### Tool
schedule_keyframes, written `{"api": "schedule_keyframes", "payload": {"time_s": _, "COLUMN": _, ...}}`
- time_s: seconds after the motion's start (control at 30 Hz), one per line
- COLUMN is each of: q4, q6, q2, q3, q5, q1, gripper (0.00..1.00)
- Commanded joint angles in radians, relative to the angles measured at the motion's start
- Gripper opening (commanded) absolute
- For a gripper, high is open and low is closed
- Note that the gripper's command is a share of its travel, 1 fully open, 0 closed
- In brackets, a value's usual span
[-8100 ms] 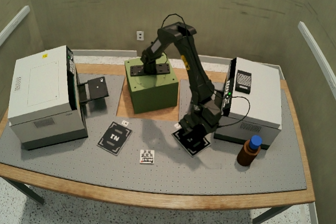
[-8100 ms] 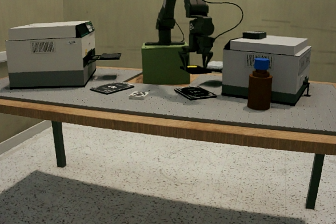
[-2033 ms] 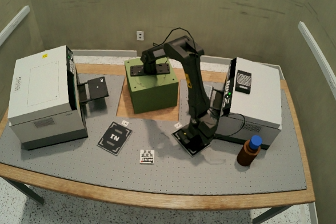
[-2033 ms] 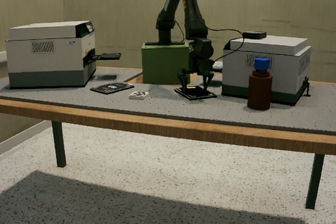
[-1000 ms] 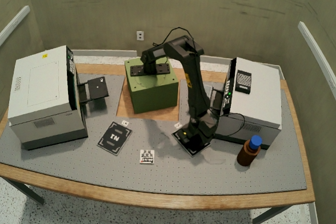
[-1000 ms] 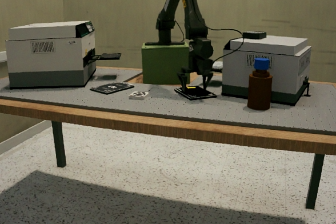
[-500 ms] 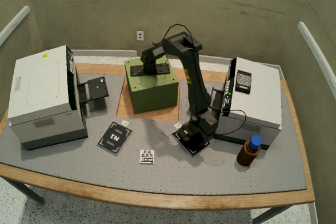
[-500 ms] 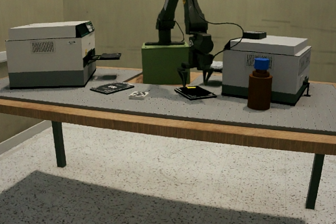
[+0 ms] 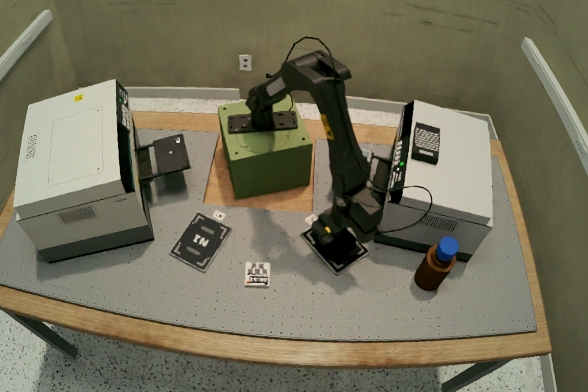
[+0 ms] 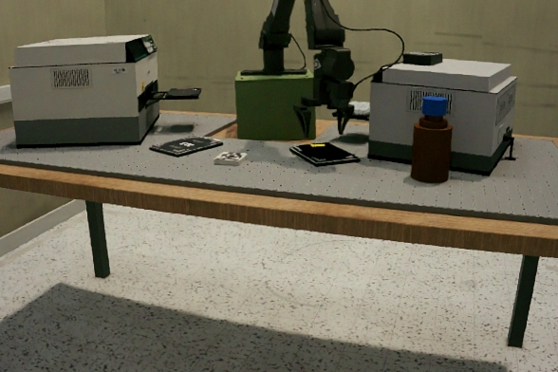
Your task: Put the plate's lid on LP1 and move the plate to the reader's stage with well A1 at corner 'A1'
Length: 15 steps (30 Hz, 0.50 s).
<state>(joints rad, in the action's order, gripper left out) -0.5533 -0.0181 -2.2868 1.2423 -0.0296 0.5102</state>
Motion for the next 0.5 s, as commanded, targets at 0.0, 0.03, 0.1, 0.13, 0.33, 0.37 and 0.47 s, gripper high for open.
{"api": "schedule_keyframes", "payload": {"time_s": 0.0, "q4": -0.020, "q6": 0.006, "q2": 0.048, "q3": 0.029, "q5": 0.008, "q1": 0.013, "gripper": 1.00}}
{"api": "schedule_keyframes", "payload": {"time_s": 0.03, "q4": -0.024, "q6": 0.006, "q2": 0.052, "q3": 0.029, "q5": 0.008, "q1": 0.012, "gripper": 1.00}}
{"api": "schedule_keyframes", "payload": {"time_s": 0.1, "q4": -0.032, "q6": 0.006, "q2": 0.059, "q3": 0.030, "q5": 0.008, "q1": 0.009, "gripper": 1.00}}
{"api": "schedule_keyframes", "payload": {"time_s": 0.13, "q4": -0.036, "q6": 0.006, "q2": 0.062, "q3": 0.031, "q5": 0.008, "q1": 0.008, "gripper": 1.00}}
{"api": "schedule_keyframes", "payload": {"time_s": 0.33, "q4": -0.061, "q6": 0.007, "q2": 0.083, "q3": 0.035, "q5": 0.008, "q1": 0.011, "gripper": 1.00}}
{"api": "schedule_keyframes", "payload": {"time_s": 0.37, "q4": -0.065, "q6": 0.007, "q2": 0.086, "q3": 0.036, "q5": 0.008, "q1": 0.011, "gripper": 1.00}}
{"api": "schedule_keyframes", "payload": {"time_s": 0.47, "q4": -0.074, "q6": 0.007, "q2": 0.093, "q3": 0.037, "q5": 0.008, "q1": 0.012, "gripper": 1.00}}
